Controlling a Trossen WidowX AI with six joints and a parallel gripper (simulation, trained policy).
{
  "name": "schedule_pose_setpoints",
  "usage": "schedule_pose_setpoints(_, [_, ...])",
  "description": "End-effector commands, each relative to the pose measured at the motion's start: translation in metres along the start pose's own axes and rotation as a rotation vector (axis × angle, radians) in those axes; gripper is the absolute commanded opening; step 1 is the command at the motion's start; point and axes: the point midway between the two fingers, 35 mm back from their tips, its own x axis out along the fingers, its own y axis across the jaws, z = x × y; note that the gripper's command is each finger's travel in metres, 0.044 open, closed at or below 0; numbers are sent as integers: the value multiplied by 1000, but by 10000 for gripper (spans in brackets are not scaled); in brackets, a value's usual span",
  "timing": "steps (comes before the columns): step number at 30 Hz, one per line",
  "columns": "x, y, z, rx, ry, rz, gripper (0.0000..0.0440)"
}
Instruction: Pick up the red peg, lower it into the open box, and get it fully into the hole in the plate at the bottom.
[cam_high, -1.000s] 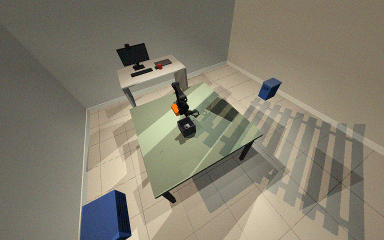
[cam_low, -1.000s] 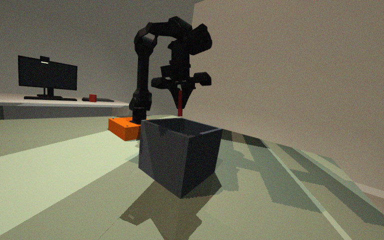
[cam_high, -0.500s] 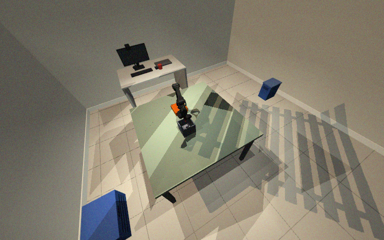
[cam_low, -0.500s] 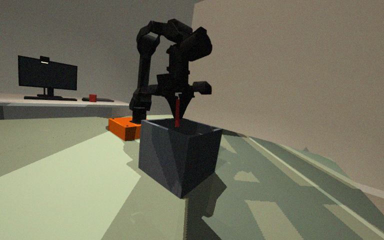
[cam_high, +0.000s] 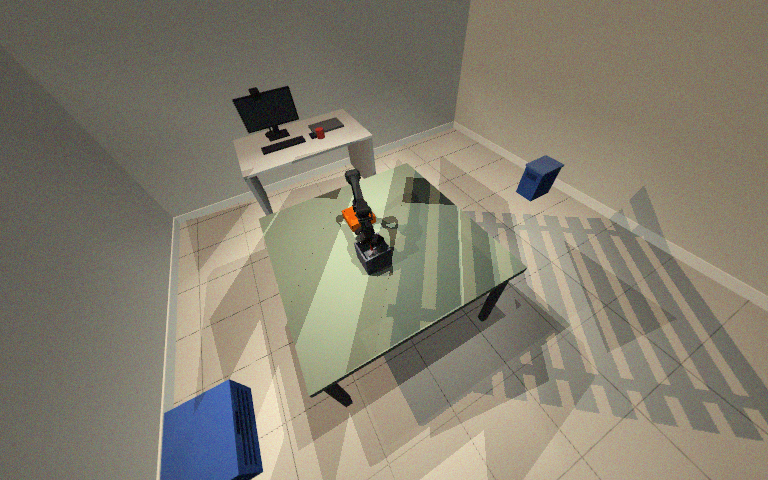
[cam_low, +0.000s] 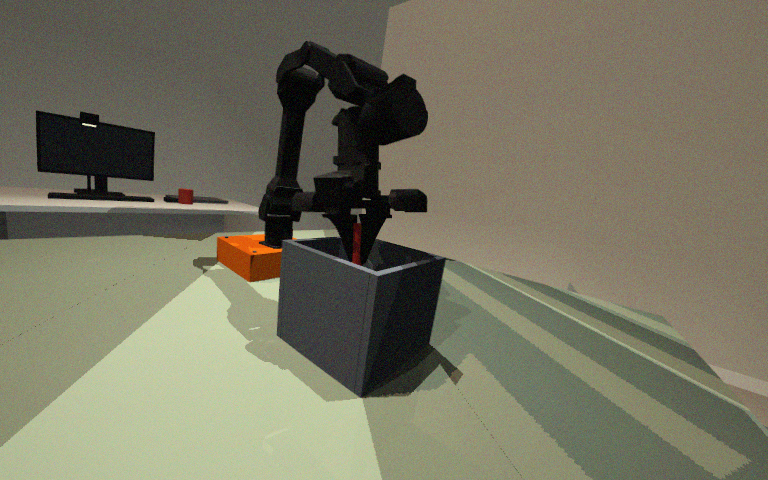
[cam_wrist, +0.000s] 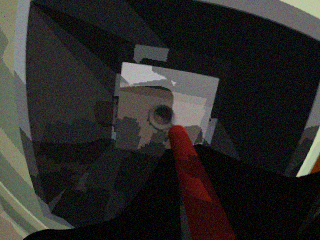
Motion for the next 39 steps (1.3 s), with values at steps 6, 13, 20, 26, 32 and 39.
schedule_pose_setpoints(6, [25,4,2,-48,23,-7,0])
schedule_pose_setpoints(13, [41,5,4,-81,27,-21,3])
schedule_pose_setpoints(20, [50,3,5,-107,43,-57,123])
schedule_pose_setpoints(26, [46,2,8,-117,65,-71,146])
schedule_pose_setpoints(32, [41,1,15,-113,89,-66,155])
schedule_pose_setpoints(39, [26,8,23,-93,136,-13,197])
